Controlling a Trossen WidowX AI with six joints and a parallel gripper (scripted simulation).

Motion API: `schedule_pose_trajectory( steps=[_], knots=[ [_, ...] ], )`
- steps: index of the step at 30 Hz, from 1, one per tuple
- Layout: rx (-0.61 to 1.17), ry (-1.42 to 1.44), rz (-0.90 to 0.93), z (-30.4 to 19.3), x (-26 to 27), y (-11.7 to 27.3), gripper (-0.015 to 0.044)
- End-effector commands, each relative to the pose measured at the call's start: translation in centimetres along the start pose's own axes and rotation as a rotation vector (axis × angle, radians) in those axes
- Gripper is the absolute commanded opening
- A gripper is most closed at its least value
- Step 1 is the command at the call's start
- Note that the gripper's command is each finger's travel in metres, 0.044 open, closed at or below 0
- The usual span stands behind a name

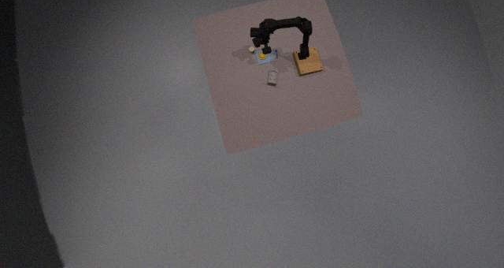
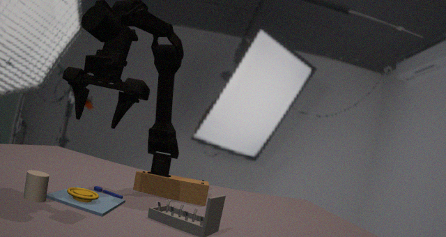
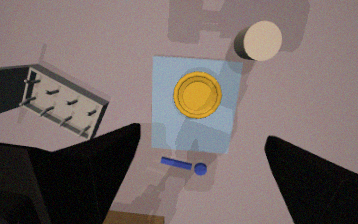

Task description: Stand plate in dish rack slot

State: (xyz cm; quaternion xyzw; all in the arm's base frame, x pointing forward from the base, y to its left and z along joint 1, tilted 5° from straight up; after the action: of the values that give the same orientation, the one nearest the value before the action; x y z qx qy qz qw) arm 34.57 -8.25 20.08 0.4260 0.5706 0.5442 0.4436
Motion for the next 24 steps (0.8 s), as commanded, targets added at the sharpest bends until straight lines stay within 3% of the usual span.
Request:
schedule_pose_trajectory(
  steps=[1,4,24],
  knots=[
    [0.039,-0.003,0.013,-0.2,-0.4,-5.8,0.04],
    [0.04,-0.003,0.013,-0.7,-0.5,-9.5,0.04],
    [0.04,-0.002,0.013,-0.8,-0.3,-12.0,0.04]
  ],
)
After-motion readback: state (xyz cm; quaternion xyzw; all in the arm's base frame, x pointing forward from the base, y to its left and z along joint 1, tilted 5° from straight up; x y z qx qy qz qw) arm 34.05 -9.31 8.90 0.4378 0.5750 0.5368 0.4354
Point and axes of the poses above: the point midway between the two fingers, 35 mm back from their tips, its own y axis back along the fingers, its own x axis across the jaws, z = x × y, the point moved 7 cm from there along y, back along the fingers, and after that the axes turned 13 degrees about y, right-handed, at the moved point
